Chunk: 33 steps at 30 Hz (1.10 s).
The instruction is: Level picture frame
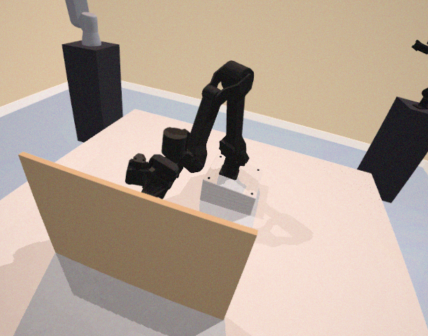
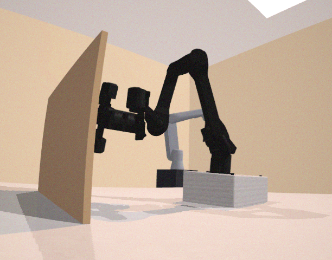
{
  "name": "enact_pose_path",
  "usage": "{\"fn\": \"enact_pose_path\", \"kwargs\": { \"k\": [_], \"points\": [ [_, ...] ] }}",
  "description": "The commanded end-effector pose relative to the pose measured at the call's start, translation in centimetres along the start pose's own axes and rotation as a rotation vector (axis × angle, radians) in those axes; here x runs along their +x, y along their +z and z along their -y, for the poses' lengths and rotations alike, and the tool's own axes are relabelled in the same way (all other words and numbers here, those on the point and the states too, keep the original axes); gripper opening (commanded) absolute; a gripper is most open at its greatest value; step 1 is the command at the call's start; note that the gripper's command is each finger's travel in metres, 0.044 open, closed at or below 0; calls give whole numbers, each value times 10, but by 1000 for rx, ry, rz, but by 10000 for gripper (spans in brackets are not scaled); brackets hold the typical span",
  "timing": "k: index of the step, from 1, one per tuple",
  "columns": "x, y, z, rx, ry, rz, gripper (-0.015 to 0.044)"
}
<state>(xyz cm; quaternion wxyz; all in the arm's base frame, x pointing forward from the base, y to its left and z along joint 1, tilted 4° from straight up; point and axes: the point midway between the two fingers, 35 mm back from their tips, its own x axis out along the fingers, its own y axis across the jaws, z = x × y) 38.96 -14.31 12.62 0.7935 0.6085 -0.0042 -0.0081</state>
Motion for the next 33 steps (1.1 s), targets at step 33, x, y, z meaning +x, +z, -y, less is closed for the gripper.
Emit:
{"fn": "enact_pose_path", "kwargs": {
  "k": [33],
  "points": [
    [1, 1, 1, 5, -2, 5, 155]
  ]
}}
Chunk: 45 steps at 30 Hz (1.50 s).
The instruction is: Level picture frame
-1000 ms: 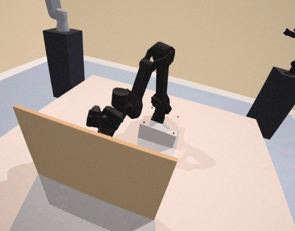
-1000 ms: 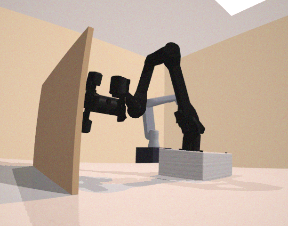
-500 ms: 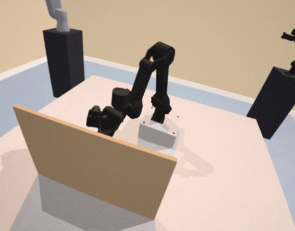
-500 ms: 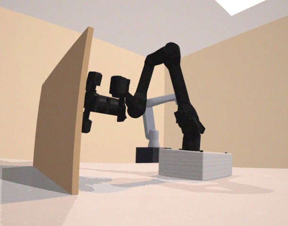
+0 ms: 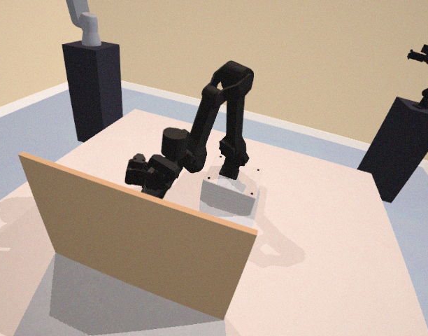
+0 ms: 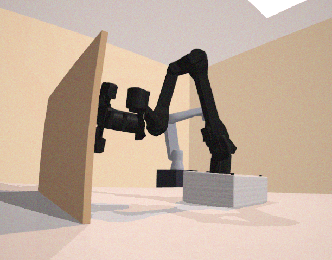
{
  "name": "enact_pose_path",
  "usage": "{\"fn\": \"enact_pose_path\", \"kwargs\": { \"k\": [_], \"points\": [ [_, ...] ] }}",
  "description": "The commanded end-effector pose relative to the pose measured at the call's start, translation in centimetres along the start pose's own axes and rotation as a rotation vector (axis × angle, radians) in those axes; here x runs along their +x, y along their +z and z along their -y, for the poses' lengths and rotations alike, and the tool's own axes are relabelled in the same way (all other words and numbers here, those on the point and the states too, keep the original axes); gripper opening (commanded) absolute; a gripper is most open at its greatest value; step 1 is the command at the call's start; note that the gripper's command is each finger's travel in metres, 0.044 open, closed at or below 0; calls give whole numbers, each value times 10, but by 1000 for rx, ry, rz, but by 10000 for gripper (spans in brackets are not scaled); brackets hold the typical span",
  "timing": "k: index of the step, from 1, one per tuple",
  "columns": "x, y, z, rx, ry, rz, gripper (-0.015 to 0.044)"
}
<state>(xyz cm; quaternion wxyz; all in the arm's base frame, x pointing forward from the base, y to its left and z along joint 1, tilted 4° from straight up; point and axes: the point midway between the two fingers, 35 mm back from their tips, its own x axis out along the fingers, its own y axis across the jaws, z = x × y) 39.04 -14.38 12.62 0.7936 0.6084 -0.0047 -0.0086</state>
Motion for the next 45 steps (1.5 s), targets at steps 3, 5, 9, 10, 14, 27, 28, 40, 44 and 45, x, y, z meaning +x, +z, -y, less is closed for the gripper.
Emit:
{"fn": "enact_pose_path", "kwargs": {
  "k": [3, 5, 9, 10, 14, 27, 28, 40, 44, 45],
  "points": [
    [0, 1, 0, 5, -2, 4, 76],
    [0, 1, 0, 5, -2, 4, 63],
    [0, 1, 0, 5, -2, 4, 36],
    [0, 1, 0, 5, -2, 4, 30],
    [0, 1, 0, 5, -2, 4, 0],
    [0, 0, -2, 5, -2, 4, 0],
    [0, 0, -2, 5, -2, 4, 0],
    [0, 0, -5, 5, -2, 4, 0],
    [0, 0, -5, 5, -2, 4, 0],
    [0, 0, -5, 5, -2, 4, 0]
  ]
}}
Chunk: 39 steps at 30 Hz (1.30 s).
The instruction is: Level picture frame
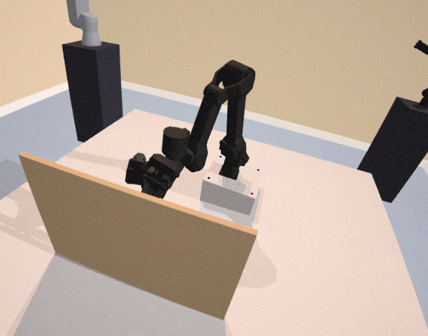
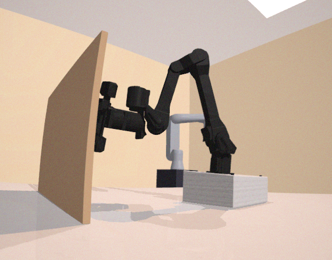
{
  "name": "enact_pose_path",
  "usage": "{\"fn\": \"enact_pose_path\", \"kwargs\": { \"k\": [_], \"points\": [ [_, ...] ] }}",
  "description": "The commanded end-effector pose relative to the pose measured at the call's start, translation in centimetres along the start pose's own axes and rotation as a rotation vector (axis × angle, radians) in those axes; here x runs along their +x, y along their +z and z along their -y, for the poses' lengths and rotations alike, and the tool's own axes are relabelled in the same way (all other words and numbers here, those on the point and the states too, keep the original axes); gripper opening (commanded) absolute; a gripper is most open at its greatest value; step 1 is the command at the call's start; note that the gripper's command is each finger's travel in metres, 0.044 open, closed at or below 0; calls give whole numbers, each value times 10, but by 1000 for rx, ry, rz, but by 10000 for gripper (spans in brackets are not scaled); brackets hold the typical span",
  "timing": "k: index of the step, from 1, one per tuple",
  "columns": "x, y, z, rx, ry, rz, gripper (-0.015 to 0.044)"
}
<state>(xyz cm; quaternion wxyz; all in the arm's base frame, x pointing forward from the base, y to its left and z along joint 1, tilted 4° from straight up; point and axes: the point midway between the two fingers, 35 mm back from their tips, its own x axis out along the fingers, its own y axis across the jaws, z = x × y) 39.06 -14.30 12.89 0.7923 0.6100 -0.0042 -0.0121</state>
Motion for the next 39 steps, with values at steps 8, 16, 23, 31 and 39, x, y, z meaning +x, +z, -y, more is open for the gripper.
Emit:
{"fn": "enact_pose_path", "kwargs": {
  "k": [8, 16, 23, 31, 39],
  "points": [
    [0, 0, -3, 1, 4, 1, 0],
    [0, 0, -4, 1, 4, 1, 0],
    [0, 0, -5, 1, 4, 1, 0],
    [0, 0, -6, 1, 4, 1, 0],
    [0, 0, -7, 1, 4, 1, 0]
  ]
}}
